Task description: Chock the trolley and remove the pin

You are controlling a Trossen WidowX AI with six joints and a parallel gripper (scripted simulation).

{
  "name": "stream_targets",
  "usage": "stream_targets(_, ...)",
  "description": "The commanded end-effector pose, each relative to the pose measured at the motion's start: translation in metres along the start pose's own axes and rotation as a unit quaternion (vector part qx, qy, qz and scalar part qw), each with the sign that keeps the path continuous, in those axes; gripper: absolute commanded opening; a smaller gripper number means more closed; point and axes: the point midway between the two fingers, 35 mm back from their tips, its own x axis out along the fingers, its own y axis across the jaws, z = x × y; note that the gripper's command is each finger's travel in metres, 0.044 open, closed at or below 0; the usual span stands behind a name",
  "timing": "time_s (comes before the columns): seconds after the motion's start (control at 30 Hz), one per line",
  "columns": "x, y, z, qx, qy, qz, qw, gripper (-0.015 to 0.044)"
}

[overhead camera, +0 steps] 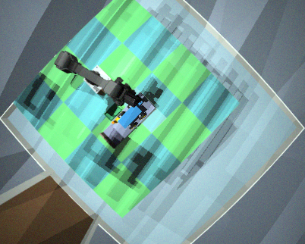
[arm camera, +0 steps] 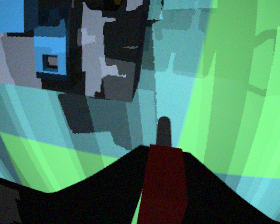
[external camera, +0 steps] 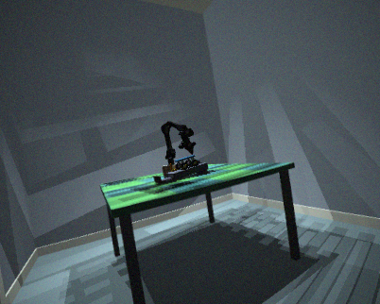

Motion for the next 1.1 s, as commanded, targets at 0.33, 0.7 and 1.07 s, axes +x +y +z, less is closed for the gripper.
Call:
stream_targets(0.33, -0.007, 0.002, 0.055, 0.000, -0.001, 0.000, 1.000, 0.0000)
stream_targets(0.7, -0.014, 0.002, 0.099, 0.000, -0.003, 0.000, 1.000, 0.0000)
stream_targets(1.07, -0.019, 0.001, 0.141, 0.000, -0.005, 0.000, 1.000, 0.0000)
